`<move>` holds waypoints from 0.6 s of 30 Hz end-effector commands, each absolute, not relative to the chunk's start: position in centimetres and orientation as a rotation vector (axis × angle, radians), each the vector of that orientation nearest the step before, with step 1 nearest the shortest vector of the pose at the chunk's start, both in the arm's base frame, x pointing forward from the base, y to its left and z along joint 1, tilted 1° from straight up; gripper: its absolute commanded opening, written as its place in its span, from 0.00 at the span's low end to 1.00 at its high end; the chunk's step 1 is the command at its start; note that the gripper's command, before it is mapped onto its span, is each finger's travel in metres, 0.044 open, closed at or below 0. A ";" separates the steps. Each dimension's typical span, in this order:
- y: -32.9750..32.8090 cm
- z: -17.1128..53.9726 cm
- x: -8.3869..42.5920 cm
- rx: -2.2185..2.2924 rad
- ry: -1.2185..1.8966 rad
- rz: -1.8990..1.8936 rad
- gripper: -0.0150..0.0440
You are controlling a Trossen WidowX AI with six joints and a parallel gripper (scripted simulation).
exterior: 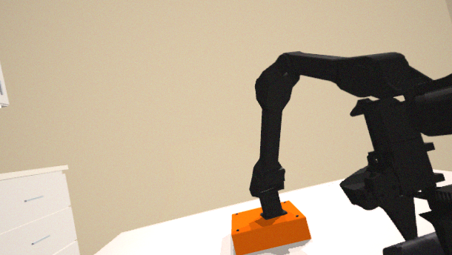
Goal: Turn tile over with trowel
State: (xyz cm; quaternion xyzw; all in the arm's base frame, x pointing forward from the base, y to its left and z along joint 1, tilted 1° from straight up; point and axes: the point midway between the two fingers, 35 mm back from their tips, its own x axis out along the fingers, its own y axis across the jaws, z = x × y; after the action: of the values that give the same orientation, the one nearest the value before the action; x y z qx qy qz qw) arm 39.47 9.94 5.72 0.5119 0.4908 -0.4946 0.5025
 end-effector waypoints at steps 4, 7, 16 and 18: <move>9.8 9.9 39.0 1.253 1.176 -1.216 0.71; 9.8 10.1 39.0 1.254 1.176 -1.216 0.71; 10.0 10.1 39.4 1.195 1.212 -1.158 0.71; 10.0 10.1 39.4 1.192 1.214 -1.155 0.71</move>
State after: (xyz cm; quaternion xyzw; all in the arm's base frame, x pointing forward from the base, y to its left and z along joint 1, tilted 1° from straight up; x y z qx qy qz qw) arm 39.18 9.91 10.02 0.5027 0.4991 -0.4888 0.5092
